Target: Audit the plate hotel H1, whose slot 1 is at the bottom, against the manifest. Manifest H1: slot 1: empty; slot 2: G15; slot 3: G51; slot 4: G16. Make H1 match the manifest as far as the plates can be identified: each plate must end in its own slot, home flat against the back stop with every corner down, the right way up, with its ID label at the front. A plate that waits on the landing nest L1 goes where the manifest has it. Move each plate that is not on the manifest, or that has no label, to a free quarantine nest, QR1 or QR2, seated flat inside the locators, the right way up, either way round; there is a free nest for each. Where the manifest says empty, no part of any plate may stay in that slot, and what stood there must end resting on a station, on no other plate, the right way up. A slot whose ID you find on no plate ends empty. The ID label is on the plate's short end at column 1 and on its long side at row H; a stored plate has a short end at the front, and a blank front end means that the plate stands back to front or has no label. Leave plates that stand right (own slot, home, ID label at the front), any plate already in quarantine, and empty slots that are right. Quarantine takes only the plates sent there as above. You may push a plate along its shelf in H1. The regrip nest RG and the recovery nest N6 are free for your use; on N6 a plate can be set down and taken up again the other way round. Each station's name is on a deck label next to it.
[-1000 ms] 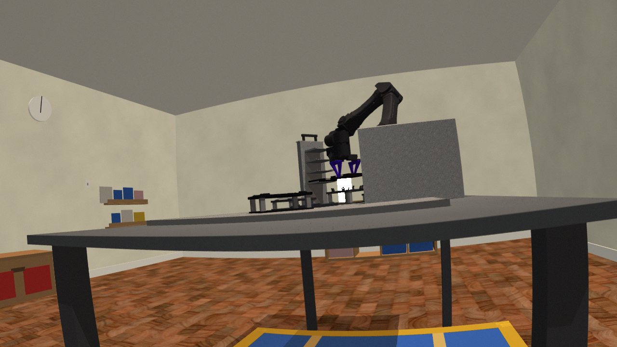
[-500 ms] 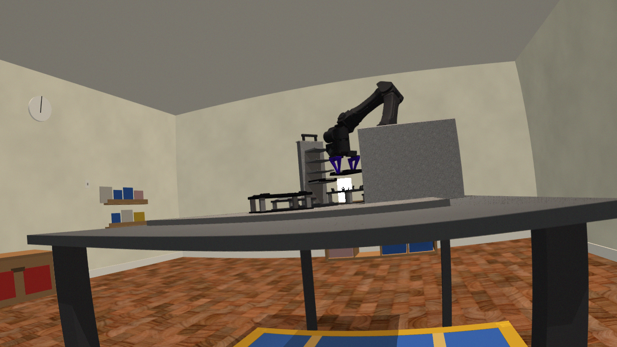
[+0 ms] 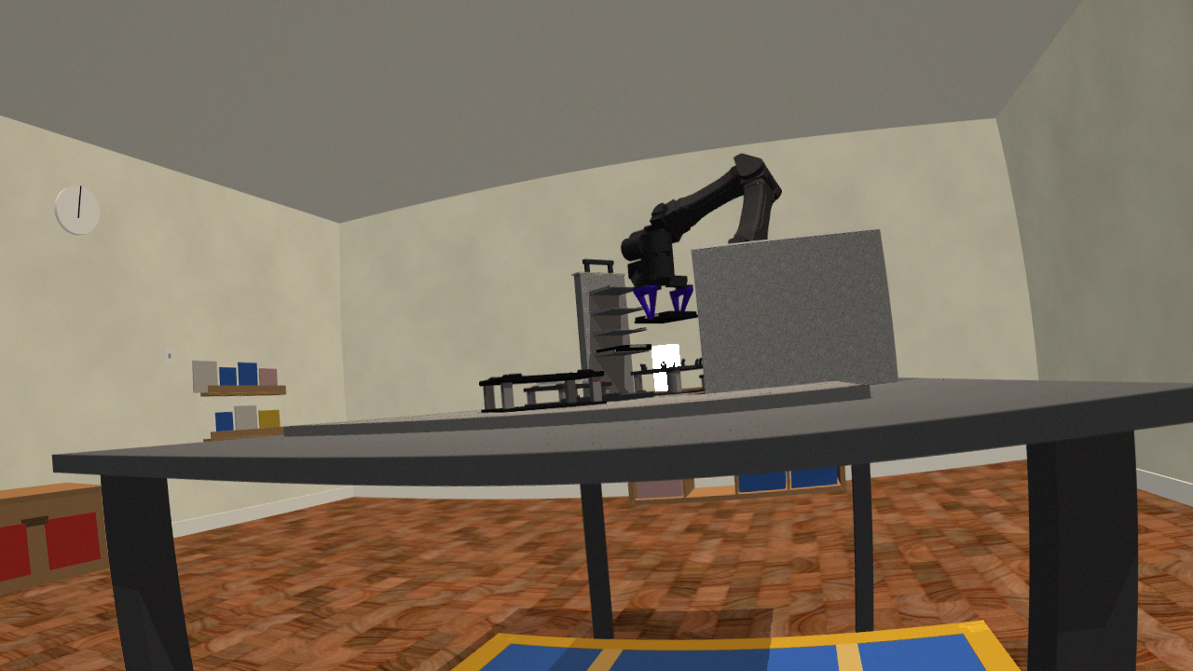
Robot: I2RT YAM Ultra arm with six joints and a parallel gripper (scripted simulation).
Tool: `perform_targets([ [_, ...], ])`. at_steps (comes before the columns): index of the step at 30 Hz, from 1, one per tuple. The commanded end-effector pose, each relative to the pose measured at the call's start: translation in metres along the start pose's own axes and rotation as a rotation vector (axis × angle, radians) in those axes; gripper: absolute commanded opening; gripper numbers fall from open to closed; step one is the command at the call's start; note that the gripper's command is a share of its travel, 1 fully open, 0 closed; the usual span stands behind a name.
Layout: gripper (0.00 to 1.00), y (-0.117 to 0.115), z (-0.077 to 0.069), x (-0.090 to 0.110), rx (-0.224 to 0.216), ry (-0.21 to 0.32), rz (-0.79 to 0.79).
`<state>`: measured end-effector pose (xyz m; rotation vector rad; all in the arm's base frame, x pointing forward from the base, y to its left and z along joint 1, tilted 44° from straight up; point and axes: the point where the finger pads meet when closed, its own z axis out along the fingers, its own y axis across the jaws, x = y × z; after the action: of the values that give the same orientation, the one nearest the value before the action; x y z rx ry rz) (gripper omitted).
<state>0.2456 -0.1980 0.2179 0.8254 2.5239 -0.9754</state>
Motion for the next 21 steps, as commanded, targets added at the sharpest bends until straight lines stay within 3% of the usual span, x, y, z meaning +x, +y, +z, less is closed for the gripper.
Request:
perform_targets([
  [1, 0.86, -0.002, -0.005, 0.004, 0.006, 0.011, 0.001],
  [21, 0.86, -0.001, -0.053, 0.004, 0.005, 0.012, 0.001],
])
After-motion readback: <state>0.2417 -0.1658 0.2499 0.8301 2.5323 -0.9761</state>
